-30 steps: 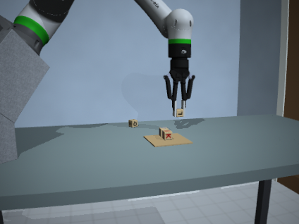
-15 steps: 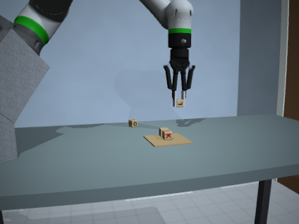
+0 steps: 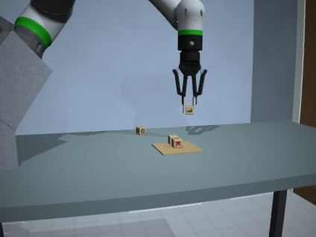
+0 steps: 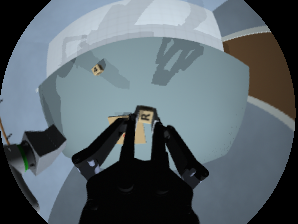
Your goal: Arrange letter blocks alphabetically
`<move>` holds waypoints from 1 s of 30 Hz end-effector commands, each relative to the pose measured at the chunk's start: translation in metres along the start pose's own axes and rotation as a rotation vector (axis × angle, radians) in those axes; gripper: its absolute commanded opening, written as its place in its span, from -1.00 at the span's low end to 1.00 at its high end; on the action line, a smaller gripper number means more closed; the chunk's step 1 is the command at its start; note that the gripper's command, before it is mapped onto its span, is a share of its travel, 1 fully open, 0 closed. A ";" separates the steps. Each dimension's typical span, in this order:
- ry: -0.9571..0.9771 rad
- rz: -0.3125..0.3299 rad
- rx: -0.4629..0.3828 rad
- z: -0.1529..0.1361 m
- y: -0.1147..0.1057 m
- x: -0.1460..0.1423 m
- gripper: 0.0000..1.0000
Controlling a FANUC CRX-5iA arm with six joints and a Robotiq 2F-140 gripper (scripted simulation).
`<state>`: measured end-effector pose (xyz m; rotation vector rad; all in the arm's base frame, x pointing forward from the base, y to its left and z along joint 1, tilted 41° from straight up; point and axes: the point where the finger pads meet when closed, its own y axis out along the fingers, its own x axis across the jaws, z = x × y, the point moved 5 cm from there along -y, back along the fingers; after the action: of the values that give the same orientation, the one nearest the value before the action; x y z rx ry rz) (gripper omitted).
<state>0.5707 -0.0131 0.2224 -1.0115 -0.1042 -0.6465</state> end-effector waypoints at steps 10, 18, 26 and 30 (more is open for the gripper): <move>0.381 0.003 -0.013 -0.027 0.001 -0.004 -0.68; 0.581 0.004 -0.017 -0.041 0.001 -0.006 -0.68; 0.822 0.003 -0.020 -0.057 0.002 -0.010 -0.68; 0.937 0.003 -0.021 -0.065 0.002 -0.012 -0.68</move>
<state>0.5512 -0.0552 0.1856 -0.6901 0.6271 -1.0128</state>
